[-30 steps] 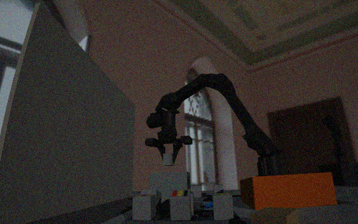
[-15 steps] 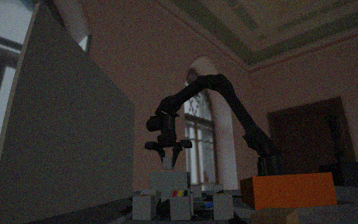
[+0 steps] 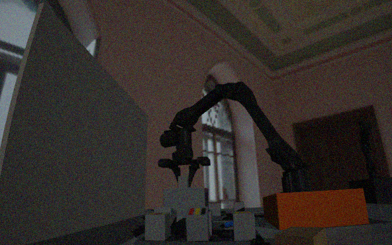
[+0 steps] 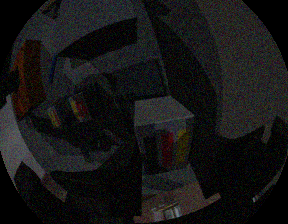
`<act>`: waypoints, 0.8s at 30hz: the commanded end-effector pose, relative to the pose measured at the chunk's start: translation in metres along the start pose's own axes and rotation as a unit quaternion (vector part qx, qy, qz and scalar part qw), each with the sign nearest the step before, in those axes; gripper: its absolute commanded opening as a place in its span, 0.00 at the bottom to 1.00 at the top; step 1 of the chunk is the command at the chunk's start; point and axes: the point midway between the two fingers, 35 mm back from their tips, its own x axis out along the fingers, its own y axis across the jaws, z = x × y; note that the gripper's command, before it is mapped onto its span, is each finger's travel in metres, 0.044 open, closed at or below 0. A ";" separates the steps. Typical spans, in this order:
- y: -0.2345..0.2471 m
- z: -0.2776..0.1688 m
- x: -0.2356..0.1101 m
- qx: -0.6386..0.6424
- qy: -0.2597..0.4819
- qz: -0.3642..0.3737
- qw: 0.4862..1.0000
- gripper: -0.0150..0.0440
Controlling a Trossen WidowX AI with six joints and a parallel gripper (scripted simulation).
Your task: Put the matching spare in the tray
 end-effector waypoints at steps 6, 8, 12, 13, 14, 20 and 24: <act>0.000 0.000 0.009 -0.003 0.001 0.001 1.000 0.25; 0.000 -0.001 0.011 -0.003 0.001 0.001 1.000 0.25; 0.000 -0.001 0.015 -0.003 0.001 0.001 1.000 0.25; 0.000 -0.001 0.016 -0.003 0.001 0.001 1.000 0.25; 0.000 -0.001 0.017 -0.003 0.001 0.001 1.000 0.25; 0.000 -0.001 0.023 -0.003 0.001 0.001 1.000 0.25; 0.000 -0.001 0.026 -0.003 0.001 0.001 1.000 0.25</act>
